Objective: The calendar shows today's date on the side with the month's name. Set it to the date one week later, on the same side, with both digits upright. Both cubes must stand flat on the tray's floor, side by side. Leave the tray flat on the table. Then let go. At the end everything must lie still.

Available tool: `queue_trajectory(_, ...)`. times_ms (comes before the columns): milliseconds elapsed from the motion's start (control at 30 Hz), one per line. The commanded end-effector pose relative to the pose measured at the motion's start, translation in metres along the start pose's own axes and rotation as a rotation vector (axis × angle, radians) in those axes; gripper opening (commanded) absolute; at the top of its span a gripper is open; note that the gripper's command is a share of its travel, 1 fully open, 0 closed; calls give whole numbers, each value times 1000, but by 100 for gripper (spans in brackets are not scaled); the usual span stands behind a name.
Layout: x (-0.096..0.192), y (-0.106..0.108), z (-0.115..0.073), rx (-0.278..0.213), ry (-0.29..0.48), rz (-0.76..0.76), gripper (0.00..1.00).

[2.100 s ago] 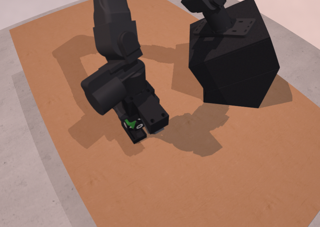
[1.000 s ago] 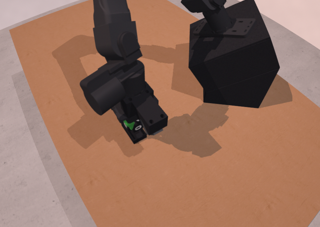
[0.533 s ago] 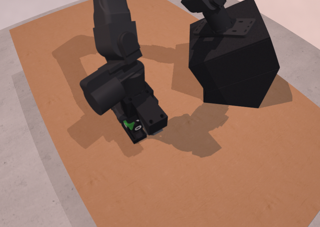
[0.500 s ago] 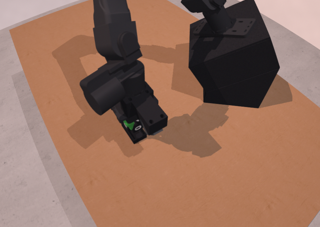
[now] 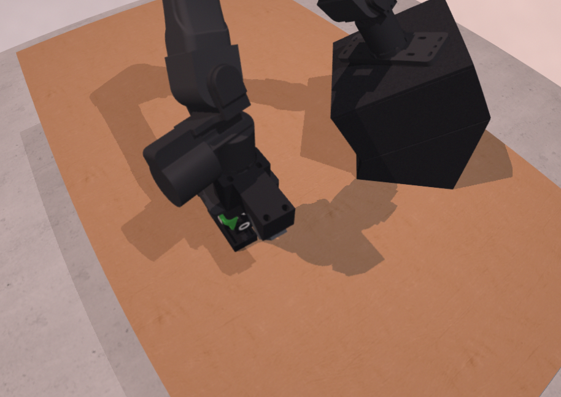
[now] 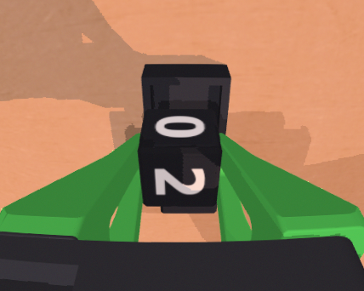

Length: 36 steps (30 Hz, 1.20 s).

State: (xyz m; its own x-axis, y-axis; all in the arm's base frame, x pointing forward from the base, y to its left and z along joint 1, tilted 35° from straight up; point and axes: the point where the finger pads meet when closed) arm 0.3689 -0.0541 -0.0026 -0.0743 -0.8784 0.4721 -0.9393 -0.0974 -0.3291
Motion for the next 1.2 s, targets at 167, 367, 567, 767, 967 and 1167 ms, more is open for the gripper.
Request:
queue_trajectory(167, -5, -2, 7, 11, -17, -10, 26)
queue_trajectory(367, -5, 0, 12, 8, -16, -9, 26)
queue_trajectory(567, -3, -6, 9, 30, -17, -2, 26)
queue_trajectory(767, -6, -4, 13, 22, -18, -10, 26)
queue_trajectory(967, -4, -4, 12, 21, -17, -7, 26)
queue_trajectory(1167, -4, -4, 12, 21, -17, -7, 26)
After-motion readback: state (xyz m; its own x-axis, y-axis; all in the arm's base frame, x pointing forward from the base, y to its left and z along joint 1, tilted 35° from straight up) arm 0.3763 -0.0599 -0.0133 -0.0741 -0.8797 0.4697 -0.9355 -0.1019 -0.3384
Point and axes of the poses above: the point where the finger pads meet when closed, its own z axis out along the fingers, its own y axis across the jaws, x = y × z, and after that the axes turned 14 degrees about -z, right-handed
